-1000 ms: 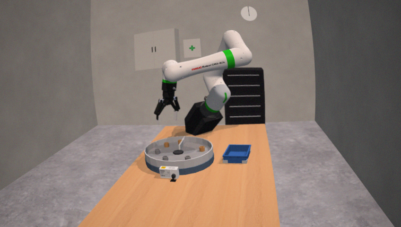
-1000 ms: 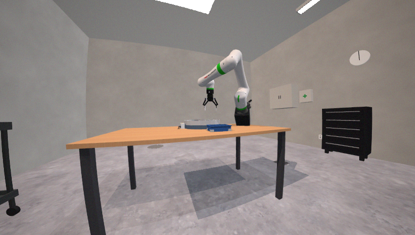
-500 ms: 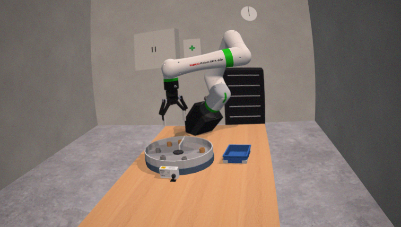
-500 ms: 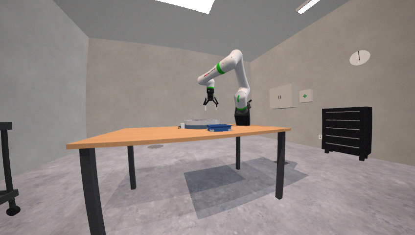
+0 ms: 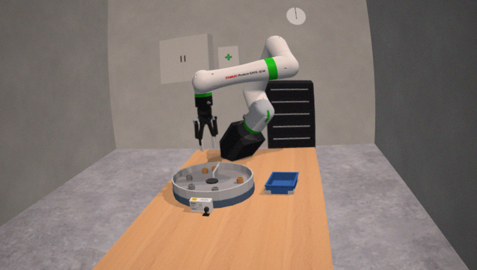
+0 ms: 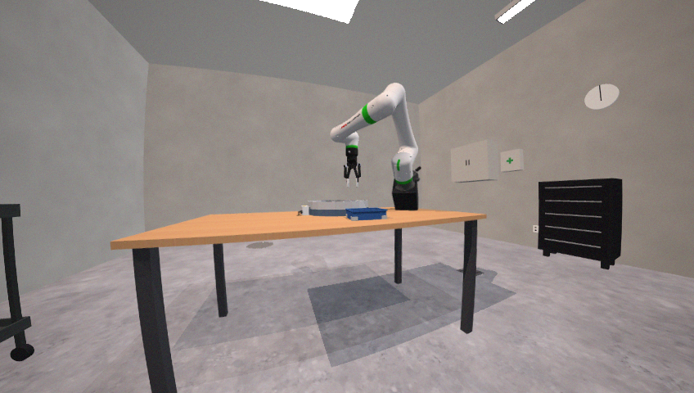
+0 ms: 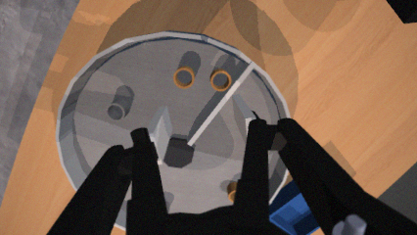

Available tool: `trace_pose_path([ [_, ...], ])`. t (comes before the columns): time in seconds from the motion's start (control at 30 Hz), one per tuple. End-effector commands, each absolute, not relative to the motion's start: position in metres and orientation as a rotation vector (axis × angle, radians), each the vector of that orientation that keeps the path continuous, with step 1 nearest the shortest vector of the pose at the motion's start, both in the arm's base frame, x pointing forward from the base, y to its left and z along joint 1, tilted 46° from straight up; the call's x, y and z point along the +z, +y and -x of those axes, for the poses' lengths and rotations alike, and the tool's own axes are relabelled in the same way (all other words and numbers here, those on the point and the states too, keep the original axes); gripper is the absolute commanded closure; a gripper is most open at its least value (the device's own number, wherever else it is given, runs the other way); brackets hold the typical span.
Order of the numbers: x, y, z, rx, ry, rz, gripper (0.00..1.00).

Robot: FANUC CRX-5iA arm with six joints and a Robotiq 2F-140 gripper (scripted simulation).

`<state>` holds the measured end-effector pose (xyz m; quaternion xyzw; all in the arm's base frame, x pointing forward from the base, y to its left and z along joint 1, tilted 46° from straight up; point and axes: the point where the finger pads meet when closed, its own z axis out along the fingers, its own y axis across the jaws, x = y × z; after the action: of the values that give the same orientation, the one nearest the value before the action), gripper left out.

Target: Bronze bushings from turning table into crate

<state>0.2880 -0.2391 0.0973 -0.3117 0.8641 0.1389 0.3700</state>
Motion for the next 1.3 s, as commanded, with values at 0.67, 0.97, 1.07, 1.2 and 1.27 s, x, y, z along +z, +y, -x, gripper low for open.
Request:
trace_pose_path([
  [0.67, 0.0973, -0.2393, -0.2879, 0.356, 2.217, 0.8, 0.93],
  [0.97, 0.0973, -0.2393, -0.2879, 0.356, 2.217, 0.8, 0.91],
  [1.07, 0.0973, -0.2393, -0.2879, 0.356, 2.217, 0.8, 0.91],
  [1.2, 0.0973, -0.2393, -0.2879, 0.356, 2.217, 0.8, 0.91],
  [1.27, 0.0973, -0.2393, -0.2879, 0.356, 2.217, 0.8, 0.91],
])
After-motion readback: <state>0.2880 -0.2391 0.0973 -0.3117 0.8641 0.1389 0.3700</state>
